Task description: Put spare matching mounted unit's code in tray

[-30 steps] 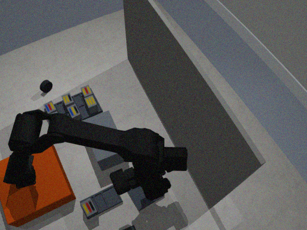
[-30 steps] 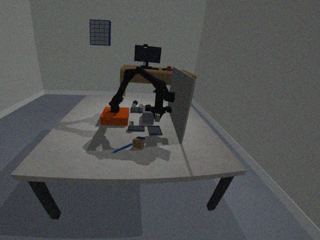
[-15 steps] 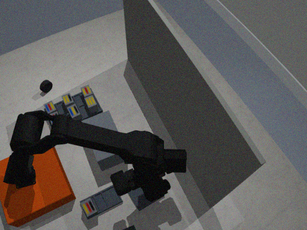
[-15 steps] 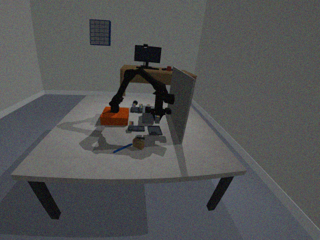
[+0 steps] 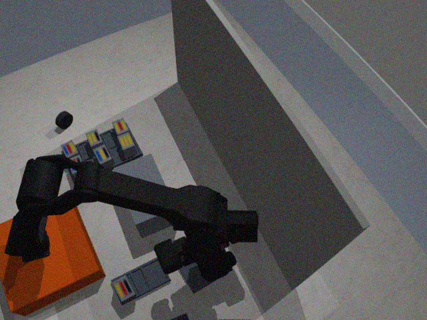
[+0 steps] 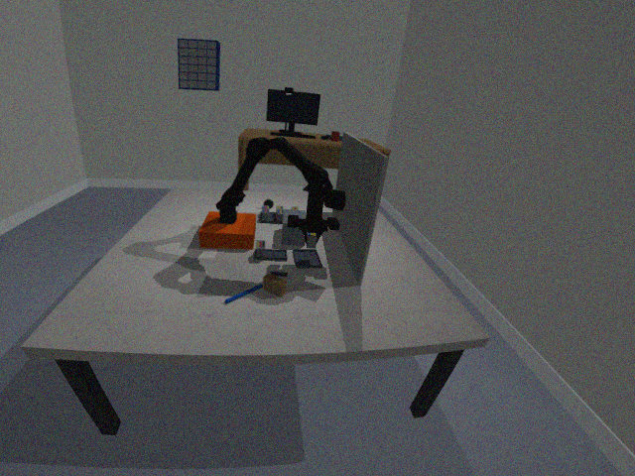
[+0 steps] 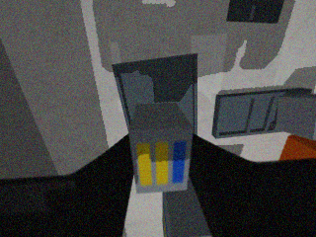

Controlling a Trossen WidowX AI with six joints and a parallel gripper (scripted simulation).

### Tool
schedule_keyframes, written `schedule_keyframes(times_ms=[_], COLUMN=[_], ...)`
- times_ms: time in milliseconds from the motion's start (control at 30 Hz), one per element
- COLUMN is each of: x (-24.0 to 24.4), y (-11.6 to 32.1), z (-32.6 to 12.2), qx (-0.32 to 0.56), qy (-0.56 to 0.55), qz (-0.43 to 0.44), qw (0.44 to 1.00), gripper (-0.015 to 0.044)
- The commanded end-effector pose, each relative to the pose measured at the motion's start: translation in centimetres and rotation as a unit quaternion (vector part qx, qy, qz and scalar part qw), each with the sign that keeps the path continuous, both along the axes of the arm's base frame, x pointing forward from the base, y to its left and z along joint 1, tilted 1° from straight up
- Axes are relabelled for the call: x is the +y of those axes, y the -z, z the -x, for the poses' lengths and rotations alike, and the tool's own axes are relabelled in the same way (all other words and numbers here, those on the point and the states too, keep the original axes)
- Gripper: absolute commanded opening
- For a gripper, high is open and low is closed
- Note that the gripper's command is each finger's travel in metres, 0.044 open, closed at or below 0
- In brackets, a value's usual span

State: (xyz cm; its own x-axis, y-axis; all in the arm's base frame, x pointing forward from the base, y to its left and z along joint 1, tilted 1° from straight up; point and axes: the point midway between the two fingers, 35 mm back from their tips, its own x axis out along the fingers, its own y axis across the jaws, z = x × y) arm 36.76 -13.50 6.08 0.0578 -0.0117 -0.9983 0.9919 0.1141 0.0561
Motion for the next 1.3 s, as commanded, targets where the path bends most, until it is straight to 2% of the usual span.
schedule_keyframes(times_ms=[0, 1267], x=[0.1, 0.2], y=[0.6, 4.0], z=[0.1, 0.4], qx=[0.002, 0.002], qy=[0.002, 0.002], qz=[-0.002, -0.002], qw=[1.0, 1.0], gripper=[0.0, 0.0])
